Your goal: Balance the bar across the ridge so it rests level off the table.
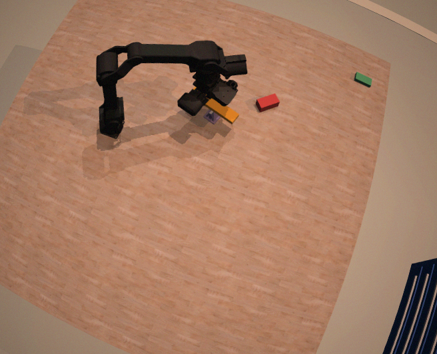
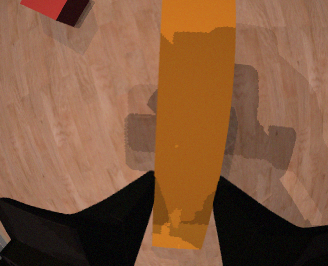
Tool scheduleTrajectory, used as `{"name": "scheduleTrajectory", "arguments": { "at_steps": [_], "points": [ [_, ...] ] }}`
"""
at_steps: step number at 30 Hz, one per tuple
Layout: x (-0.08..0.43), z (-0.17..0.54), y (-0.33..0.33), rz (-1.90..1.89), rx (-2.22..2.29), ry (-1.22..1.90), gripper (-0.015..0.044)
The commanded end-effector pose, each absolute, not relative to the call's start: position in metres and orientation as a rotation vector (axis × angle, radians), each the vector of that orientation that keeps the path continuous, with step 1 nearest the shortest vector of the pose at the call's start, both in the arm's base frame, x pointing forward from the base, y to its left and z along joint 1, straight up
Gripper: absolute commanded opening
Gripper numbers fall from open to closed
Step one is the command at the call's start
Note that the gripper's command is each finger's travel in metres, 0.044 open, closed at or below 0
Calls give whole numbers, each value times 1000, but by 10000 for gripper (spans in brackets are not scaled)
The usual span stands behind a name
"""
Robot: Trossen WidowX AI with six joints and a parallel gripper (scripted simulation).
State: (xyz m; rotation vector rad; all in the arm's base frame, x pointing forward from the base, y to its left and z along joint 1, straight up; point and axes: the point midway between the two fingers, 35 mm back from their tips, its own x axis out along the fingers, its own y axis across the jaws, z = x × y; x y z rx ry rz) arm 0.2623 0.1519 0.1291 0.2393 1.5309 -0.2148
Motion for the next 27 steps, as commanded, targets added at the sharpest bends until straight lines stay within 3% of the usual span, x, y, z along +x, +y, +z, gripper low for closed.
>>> {"name": "scheduleTrajectory", "arguments": {
  "at_steps": [1, 27],
  "points": [
    [262, 123, 153, -215, 248, 1532, 0],
    [263, 101, 153, -216, 249, 1532, 0]
  ]
}}
